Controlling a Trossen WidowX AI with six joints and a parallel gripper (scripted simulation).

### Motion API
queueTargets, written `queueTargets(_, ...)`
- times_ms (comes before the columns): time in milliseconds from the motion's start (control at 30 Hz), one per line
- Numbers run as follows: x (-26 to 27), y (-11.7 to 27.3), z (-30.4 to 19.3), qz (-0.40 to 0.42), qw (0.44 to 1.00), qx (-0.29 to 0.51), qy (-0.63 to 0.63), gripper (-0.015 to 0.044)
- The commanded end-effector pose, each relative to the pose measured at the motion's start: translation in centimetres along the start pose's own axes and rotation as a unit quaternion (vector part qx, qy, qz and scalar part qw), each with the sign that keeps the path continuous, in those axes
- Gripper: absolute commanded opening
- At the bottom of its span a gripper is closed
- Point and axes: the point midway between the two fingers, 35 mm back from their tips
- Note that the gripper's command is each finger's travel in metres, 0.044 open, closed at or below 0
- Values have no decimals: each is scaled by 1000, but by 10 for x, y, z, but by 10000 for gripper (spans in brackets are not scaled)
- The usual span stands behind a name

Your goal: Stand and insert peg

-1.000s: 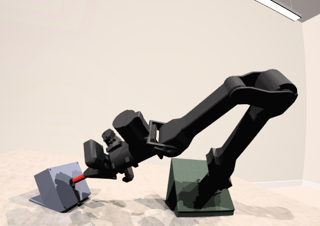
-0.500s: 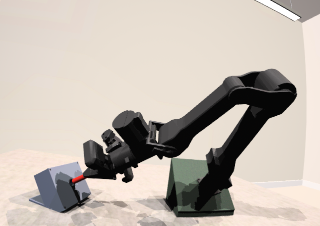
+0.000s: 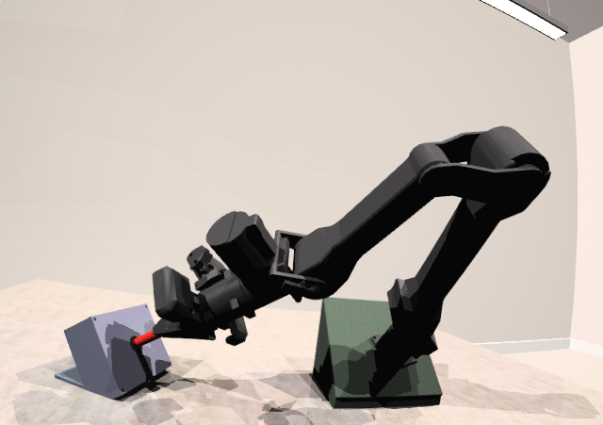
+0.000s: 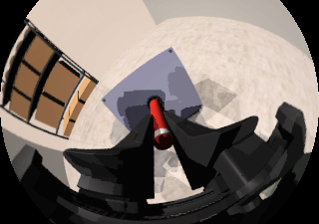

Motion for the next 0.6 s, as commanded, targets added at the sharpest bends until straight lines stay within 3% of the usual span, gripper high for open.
queueTargets(0,-1,-4,0,-2,1000,-1,-3,0)
queueTargets(567,-1,-15,0,-2,1000,-1,-3,0)
Point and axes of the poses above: the point midway between the two fingers, 35 mm back from their tips, its own y axis back along the fingers, its own x axis across the jaws, z = x × y, and after that the axes turned 5 degrees about -y, right-handed
